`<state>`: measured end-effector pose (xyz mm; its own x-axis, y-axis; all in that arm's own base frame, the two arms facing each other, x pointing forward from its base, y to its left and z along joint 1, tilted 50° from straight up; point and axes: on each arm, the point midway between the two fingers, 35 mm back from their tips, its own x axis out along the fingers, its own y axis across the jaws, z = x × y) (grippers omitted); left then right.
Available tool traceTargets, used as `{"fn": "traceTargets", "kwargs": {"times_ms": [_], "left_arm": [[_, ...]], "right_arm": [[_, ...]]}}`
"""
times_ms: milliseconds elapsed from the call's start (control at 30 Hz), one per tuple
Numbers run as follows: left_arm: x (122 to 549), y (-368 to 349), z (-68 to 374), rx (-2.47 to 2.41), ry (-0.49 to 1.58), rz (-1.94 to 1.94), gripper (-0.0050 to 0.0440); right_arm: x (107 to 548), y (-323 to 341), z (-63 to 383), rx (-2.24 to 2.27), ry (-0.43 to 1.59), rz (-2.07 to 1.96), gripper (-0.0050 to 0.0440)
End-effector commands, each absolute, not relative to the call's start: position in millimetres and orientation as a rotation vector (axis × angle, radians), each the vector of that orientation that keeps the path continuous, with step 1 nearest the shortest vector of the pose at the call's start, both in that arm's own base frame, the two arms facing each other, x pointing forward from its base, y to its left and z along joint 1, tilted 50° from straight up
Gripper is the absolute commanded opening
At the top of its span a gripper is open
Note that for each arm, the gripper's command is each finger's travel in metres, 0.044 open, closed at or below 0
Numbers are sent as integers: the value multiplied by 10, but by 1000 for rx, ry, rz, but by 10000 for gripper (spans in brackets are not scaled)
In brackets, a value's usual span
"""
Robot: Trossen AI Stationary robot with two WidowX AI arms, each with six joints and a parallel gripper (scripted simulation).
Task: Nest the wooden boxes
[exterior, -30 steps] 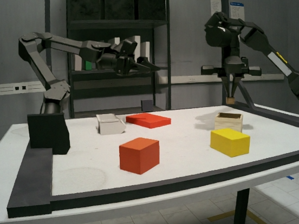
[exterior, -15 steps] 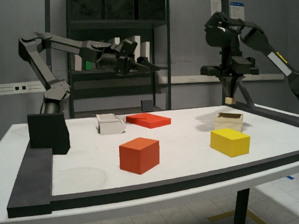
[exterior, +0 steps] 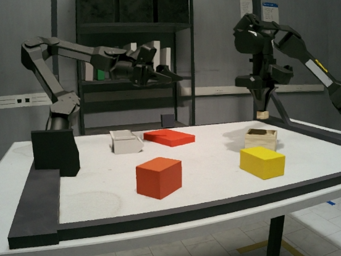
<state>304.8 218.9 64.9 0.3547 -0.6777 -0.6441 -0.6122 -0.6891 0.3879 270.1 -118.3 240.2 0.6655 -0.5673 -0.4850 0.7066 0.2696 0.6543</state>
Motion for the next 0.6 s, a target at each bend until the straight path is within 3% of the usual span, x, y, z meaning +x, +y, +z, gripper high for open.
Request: {"fn": "traceTargets", "kwargs": {"times_ms": [0,233,567], "left_arm": [[3053,2233,693,2445,-1055,-1301,71],[3053,2233,693,2268,-845,-1341,71],[3061,2227,696,2218,-788,-1347,71]], "right_arm": [[2695,-1174,2407,975,161,-861,400],[2695,-1174,2407,975,161,-861,400],[2695,-1174,2407,975,161,-861,400]]}}
